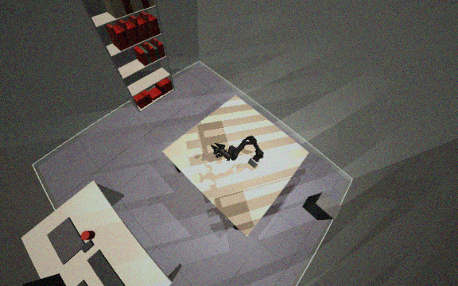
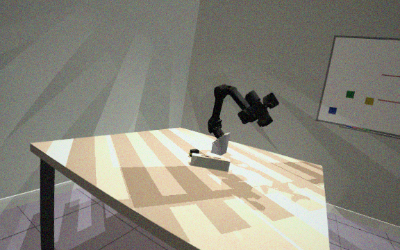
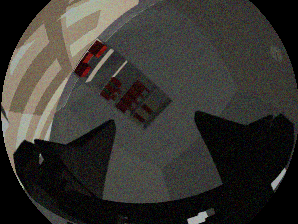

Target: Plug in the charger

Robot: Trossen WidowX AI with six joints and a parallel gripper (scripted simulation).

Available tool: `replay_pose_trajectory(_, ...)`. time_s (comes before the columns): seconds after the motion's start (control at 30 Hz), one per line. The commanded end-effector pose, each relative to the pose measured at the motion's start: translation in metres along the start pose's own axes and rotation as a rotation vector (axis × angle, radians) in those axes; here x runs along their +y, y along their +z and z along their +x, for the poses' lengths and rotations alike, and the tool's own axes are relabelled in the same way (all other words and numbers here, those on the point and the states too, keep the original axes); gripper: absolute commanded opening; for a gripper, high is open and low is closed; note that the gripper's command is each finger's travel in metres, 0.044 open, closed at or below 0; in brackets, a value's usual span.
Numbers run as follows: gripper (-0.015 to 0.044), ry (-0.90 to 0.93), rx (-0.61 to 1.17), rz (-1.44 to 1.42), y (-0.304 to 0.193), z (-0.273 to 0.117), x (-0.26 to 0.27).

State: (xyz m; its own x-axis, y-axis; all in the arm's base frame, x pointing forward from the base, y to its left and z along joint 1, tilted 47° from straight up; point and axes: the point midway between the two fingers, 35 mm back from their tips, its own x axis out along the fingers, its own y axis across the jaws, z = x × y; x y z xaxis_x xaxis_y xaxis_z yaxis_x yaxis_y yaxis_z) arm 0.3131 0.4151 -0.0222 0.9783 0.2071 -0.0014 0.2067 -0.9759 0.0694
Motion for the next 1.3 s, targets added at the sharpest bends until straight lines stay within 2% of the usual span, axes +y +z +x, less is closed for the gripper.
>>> replay_pose_trajectory(0.0,0.0426,0.001,-0.002,-0.007,0.000,0.000,0.000)
replay_pose_trajectory(0.03,0.0440,0.003,-0.008,-0.026,0.000,0.002,0.002)
replay_pose_trajectory(0.67,0.0440,0.030,-0.267,-0.740,0.006,0.040,0.062)
replay_pose_trajectory(1.27,0.0440,-0.088,-0.580,-1.361,0.013,0.046,0.140)
